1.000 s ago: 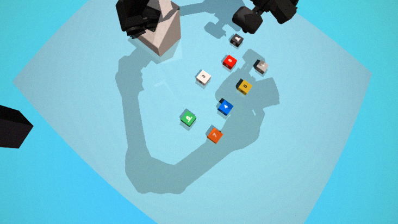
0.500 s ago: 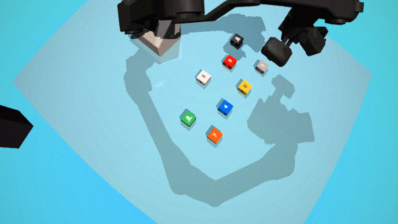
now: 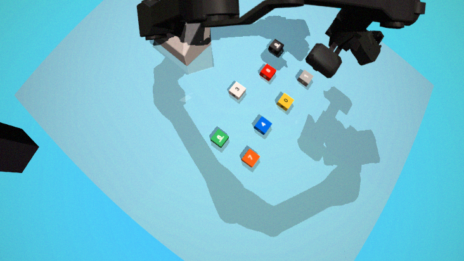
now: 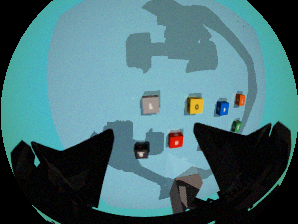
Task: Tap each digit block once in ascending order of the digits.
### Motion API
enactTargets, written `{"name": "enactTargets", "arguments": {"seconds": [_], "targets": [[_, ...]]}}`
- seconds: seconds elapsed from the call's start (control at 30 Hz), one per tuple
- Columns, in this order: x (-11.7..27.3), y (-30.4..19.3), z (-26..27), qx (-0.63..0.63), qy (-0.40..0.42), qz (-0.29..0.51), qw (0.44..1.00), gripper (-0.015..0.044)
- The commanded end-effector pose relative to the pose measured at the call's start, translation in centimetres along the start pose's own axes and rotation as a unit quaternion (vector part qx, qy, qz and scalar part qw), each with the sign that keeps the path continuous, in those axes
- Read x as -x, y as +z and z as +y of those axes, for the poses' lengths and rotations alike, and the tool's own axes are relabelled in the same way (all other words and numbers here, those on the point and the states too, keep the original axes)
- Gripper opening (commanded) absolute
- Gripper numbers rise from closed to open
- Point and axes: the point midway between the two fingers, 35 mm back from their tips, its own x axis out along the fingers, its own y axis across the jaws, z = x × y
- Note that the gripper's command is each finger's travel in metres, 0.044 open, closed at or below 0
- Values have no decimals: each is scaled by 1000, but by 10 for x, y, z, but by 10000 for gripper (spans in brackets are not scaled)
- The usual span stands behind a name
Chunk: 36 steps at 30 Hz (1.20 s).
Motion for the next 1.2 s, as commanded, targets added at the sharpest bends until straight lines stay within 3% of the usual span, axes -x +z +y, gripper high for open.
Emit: {"name": "enactTargets", "arguments": {"seconds": [0.0, 0.2, 1.0, 1.17], "targets": [[1, 1, -11, 3, -2, -2, 1000, 400], [0, -5, -90, 4, -5, -1, 1000, 400], [0, -5, -92, 4, -5, -1, 1000, 400], [1, -12, -148, 4, -5, -1, 1000, 400]]}}
